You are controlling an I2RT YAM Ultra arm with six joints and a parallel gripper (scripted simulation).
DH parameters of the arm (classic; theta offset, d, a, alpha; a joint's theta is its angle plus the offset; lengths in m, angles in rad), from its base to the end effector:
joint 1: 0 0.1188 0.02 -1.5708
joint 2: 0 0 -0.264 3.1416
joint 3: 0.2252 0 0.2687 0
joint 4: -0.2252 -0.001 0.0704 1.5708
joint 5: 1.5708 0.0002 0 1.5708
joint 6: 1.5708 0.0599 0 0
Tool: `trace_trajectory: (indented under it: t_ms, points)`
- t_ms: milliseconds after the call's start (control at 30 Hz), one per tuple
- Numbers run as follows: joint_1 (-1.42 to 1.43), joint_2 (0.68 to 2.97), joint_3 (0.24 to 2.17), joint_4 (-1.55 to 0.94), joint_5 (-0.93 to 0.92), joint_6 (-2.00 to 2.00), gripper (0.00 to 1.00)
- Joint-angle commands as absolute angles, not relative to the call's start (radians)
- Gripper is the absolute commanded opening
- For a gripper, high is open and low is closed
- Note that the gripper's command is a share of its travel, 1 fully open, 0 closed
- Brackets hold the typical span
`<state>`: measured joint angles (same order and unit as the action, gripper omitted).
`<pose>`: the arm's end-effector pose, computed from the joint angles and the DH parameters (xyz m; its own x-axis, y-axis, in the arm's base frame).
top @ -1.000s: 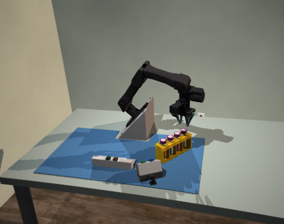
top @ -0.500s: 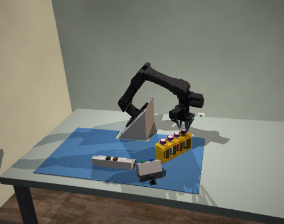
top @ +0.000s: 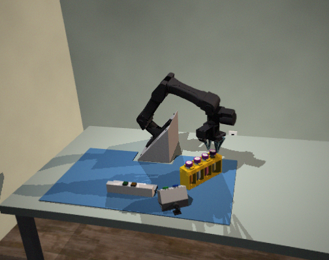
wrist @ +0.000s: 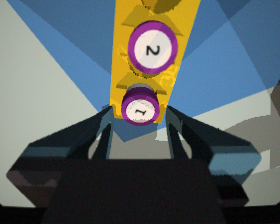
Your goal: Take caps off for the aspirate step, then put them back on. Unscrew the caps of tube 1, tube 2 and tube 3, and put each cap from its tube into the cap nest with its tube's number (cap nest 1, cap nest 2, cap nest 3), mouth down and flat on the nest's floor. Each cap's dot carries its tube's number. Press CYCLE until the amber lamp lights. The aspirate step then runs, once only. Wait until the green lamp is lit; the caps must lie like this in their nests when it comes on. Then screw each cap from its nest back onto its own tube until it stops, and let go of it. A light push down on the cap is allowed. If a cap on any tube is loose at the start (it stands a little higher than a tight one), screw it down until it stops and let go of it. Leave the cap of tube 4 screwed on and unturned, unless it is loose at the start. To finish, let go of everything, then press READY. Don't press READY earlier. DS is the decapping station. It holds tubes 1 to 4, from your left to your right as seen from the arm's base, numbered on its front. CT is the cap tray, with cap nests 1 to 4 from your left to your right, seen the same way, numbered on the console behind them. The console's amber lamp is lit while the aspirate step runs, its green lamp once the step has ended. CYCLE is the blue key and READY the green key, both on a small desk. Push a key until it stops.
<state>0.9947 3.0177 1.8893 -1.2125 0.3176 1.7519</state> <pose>0.2107 0.2919 -0.1508 -0.8297 0.4381 -0.3459 0.5495 0.5318 -0.6444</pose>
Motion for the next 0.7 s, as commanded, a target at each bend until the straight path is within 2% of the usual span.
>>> trace_trajectory:
  t_ms: [0,667]
  points:
    - [0.999,3.006,1.892,-1.212,0.328,1.751,0.49]
    - [0.991,3.007,1.869,-1.186,0.334,1.745,0.49]
